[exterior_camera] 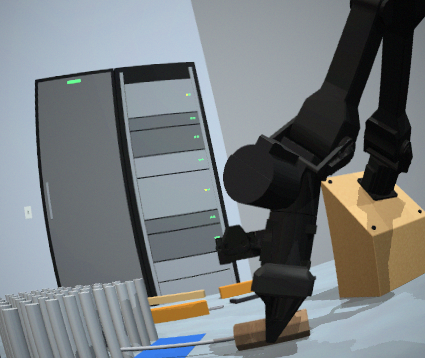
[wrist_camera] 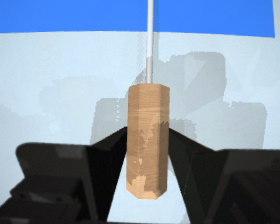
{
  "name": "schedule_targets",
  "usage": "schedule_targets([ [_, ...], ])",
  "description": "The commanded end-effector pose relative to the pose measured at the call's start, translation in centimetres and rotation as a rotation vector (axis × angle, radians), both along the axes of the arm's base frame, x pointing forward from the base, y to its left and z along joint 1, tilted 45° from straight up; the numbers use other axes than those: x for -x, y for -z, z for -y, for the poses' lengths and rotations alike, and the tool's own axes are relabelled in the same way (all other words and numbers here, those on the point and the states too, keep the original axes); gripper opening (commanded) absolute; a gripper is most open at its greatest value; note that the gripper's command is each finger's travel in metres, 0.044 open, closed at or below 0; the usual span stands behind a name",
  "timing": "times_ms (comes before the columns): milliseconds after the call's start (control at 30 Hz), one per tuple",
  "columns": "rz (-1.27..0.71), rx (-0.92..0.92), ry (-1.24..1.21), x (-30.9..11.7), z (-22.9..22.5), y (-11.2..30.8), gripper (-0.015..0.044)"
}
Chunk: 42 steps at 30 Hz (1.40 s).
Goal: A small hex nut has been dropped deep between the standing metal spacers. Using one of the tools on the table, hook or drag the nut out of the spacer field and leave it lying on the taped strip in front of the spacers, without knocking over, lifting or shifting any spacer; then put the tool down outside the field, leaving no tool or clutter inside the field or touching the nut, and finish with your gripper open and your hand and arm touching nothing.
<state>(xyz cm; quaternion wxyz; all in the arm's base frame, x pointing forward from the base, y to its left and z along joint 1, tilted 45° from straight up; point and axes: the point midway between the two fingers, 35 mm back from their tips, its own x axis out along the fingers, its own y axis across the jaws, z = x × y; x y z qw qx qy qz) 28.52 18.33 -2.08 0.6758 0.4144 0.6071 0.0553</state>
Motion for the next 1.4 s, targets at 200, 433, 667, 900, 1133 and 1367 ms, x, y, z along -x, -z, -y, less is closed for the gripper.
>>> schedule_targets([
  [200, 0.0, 0.005, 0.006, 0.7, -0.1, -0.2, 0.0],
  [433, -0.001, 0.005, 0.006, 1.1, -0.2, -0.3, 0.0],
  [667, -0.001, 0.005, 0.006, 1.6, -0.3, -0.5, 0.0],
  [900, -0.001, 0.005, 0.006, 2.0, -0.4, -0.6, 0.0],
  [1133, -0.002, 0.005, 0.006, 2.4, -0.6, -0.8, 0.0],
  [1367, -0.002, 0.005, 0.006, 2.6, -0.6, -0.9, 0.0],
])
